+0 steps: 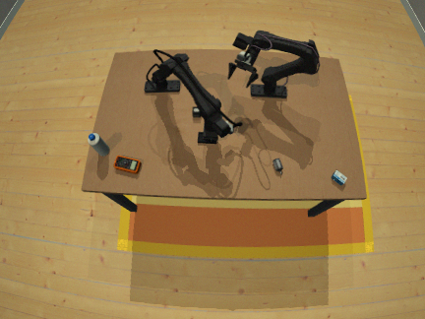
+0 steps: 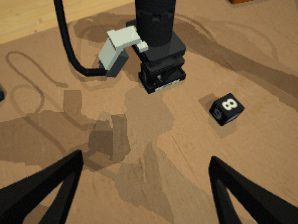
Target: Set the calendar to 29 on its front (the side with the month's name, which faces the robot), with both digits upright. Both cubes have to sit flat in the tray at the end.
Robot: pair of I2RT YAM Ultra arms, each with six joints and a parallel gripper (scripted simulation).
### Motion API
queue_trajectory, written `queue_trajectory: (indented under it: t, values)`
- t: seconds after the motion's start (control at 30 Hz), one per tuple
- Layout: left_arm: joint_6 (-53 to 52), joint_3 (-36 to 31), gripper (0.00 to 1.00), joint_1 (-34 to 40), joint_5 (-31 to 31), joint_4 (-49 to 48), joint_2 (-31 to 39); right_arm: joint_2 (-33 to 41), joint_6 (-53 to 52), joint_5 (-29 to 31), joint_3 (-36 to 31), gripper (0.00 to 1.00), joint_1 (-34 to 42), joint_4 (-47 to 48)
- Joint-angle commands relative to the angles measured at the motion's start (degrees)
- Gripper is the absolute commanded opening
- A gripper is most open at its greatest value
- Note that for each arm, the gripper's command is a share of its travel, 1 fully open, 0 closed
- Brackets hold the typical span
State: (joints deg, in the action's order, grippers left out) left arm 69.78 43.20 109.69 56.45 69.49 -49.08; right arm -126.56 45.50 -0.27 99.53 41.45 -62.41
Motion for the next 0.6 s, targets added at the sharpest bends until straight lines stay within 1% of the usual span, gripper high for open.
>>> queue_trajectory:
  t: [0.0, 0.3, 0.4, 0.47, 0.5, 0.57]
  values:
    - [0.22, 1.66, 1.0, 0.22, 1.67, 0.07, -0.08, 3.38, -0.59, -0.87, 0.97, 0.64, 0.65, -0.72]
    - [0.22, 1.66, 1.0, 0.22, 1.67, 0.07, -0.08, 3.52, 0.04, -0.82, 3.36, 0.64, 0.11, -3.7]
    - [0.22, 1.66, 1.0, 0.22, 1.67, 0.07, -0.08, 3.6, 0.8, -0.79, 5.71, 0.64, -0.82, -5.98]
    - [0.22, 1.66, 1.0, 0.22, 1.67, 0.07, -0.08, 4.68, 0.91, -0.76, 8.29, 0.64, -0.98, -8.94]
    - [0.22, 1.66, 1.0, 0.22, 1.67, 0.07, -0.08, 3.95, 0.93, -0.78, 9.93, 0.64, -1.02, -10.66]
    - [0.22, 1.66, 1.0, 0.22, 1.67, 0.07, -0.08, 3.95, 0.93, -0.78, 9.93, 0.64, -1.02, -10.66]
